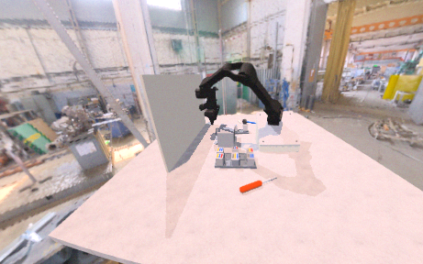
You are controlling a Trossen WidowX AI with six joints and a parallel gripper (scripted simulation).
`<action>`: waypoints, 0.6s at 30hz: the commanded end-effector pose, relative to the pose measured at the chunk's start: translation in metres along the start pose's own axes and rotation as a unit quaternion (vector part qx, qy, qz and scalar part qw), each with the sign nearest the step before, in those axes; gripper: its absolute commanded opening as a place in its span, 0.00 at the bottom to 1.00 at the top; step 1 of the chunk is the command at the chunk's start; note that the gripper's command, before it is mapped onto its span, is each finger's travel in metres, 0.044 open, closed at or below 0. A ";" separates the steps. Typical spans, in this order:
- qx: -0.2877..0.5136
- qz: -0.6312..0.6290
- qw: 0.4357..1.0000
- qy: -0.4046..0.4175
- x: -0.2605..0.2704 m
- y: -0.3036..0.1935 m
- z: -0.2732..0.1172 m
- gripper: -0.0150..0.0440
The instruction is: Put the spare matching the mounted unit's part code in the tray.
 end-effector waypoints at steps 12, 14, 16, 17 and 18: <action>-0.007 -0.019 1.000 0.002 0.005 -0.005 -0.001 1.00; -0.005 -0.081 0.997 0.003 0.023 -0.020 -0.004 1.00; -0.004 -0.150 0.989 0.003 0.041 -0.038 -0.006 1.00; -0.003 -0.184 0.983 0.004 0.049 -0.048 -0.006 1.00; -0.002 -0.218 0.976 0.004 0.057 -0.057 -0.007 1.00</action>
Point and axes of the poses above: the point midway between the two fingers, 35 mm back from their tips, its own z axis out along the fingers, its own x axis across the jaws, y = z × x, the point moved 6 cm from there along -z, back along the fingers, and after that the axes turned 14 degrees about z, right-handed, at the moved point
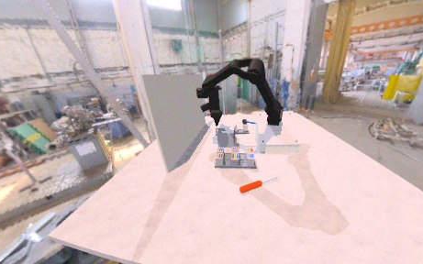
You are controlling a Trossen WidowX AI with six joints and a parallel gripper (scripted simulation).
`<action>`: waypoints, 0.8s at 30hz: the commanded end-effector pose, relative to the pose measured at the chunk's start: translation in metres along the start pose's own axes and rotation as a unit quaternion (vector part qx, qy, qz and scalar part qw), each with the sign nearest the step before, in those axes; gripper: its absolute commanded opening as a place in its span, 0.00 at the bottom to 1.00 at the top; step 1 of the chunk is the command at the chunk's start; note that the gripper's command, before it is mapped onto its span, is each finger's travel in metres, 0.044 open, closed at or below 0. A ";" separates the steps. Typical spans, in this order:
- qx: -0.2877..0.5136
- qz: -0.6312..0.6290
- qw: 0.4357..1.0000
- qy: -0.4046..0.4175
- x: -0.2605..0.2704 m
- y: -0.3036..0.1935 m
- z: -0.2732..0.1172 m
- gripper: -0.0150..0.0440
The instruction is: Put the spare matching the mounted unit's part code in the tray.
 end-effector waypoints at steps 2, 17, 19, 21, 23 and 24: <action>0.004 -0.149 0.989 0.004 0.048 -0.032 -0.002 1.00; 0.000 -0.598 0.801 0.004 0.127 -0.179 0.008 1.00; 0.000 -0.616 0.787 0.005 0.128 -0.186 0.010 1.00; 0.000 -0.616 0.787 0.005 0.128 -0.186 0.010 1.00; 0.000 -0.616 0.787 0.005 0.128 -0.186 0.010 1.00; 0.000 -0.616 0.787 0.005 0.128 -0.186 0.011 0.96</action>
Point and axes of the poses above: the point midway between the two fingers, 35 mm back from their tips, its own z axis out along the fingers, its own x axis across the jaws, y = z × x, the point moved 6 cm from there along -z, back along the fingers, and after that the axes turned 14 degrees about z, right-handed, at the moved point
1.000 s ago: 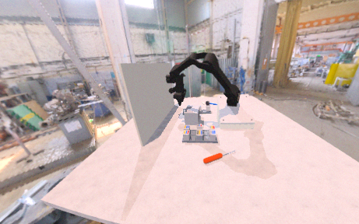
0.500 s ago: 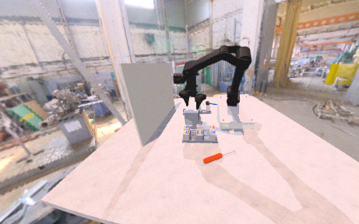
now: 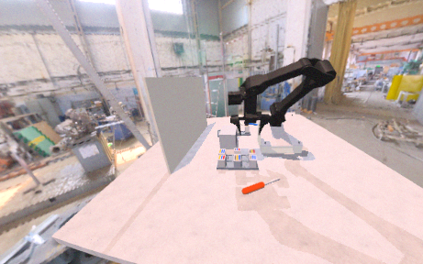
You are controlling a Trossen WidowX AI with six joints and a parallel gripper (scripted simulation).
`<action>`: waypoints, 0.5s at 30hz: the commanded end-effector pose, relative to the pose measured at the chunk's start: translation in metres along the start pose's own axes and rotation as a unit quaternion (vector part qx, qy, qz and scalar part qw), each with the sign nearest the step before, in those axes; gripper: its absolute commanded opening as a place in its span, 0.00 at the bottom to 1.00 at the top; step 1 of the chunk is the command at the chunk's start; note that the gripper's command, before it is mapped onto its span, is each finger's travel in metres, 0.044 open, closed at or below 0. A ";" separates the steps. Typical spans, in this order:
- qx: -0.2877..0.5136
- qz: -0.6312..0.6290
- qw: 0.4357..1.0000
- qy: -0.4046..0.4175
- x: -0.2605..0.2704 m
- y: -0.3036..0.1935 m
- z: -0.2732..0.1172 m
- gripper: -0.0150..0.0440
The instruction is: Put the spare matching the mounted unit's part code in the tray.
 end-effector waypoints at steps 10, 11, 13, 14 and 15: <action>-0.002 -0.010 1.000 0.002 0.013 -0.005 0.041 0.76; -0.002 -0.010 1.000 0.002 0.013 -0.005 0.041 0.76; -0.002 -0.010 1.000 0.002 0.013 -0.005 0.041 0.76; -0.002 -0.010 1.000 0.002 0.012 -0.005 0.042 0.76; -0.002 -0.011 1.000 0.002 0.012 -0.005 0.043 0.76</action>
Point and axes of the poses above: the point midway between the two fingers, 35 mm back from their tips, its own z axis out along the fingers, its own x axis across the jaws, y = z × x, the point moved 6 cm from there along -z, back along the fingers, and after that the axes turned 14 degrees about z, right-handed, at the moved point
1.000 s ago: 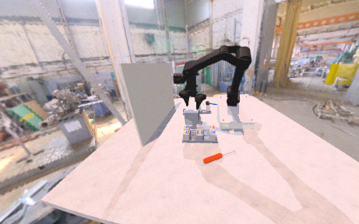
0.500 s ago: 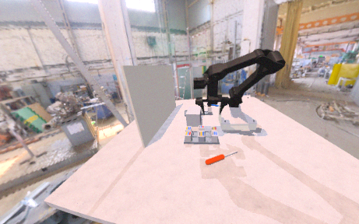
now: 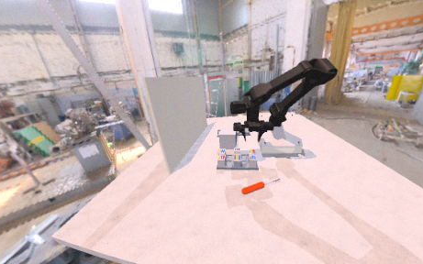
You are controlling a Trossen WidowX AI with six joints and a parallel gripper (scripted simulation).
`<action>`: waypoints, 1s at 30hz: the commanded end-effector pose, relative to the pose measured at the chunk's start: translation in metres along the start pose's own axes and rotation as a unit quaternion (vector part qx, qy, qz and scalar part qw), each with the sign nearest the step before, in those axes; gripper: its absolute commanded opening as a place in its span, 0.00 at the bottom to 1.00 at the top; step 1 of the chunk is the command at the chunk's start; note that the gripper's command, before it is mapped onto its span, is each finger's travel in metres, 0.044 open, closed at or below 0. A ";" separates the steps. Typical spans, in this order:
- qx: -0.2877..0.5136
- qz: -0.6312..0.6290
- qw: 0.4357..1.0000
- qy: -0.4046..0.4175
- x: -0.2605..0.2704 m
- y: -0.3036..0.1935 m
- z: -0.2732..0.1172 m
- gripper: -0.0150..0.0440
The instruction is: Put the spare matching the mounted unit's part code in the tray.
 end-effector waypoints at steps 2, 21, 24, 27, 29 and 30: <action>0.003 0.002 1.000 0.000 0.000 -0.001 0.005 0.76; 0.005 0.001 1.000 0.000 -0.005 -0.002 0.036 0.76; 0.005 0.001 1.000 0.000 -0.005 -0.002 0.041 0.76; 0.005 0.001 1.000 0.000 -0.005 -0.002 0.046 0.76; 0.005 0.001 1.000 0.000 -0.005 -0.002 0.049 0.76; 0.005 0.001 1.000 0.000 -0.005 -0.002 0.051 0.76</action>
Point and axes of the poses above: the point midway between the two fingers, 35 mm back from their tips, its own z axis out along the fingers, its own x axis across the jaws, y = z × x, the point moved 6 cm from there along -z, back along the fingers, and after that the axes turned 14 degrees about z, right-handed, at the moved point
